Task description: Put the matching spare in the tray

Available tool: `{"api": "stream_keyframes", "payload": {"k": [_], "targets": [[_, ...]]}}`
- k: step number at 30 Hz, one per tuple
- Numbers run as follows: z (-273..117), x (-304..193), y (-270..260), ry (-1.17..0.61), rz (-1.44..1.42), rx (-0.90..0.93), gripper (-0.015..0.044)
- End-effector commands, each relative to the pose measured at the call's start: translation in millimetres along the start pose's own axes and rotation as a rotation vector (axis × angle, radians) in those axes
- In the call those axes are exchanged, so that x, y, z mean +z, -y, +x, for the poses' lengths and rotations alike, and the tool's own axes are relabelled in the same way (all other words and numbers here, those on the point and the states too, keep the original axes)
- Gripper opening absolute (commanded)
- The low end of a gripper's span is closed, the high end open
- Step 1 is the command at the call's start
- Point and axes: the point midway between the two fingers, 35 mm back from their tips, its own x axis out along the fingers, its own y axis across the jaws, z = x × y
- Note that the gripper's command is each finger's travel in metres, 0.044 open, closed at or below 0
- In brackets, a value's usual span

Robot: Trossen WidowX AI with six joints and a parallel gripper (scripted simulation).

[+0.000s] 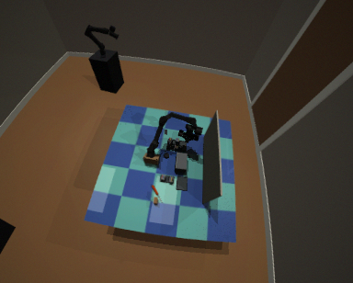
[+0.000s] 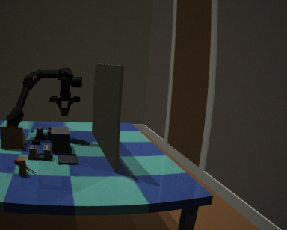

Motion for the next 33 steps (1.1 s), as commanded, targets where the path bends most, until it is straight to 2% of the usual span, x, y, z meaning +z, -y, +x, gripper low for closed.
{"api": "stream_keyframes", "payload": {"k": [1,17,33], "targets": [[-3,-22,16,-0.014,0.009,-0.008,0.0],[-10,-126,66,-0.054,-0.007,-0.012,0.0],[-15,-240,82,-0.056,-0.01,-0.004,0.0]]}}
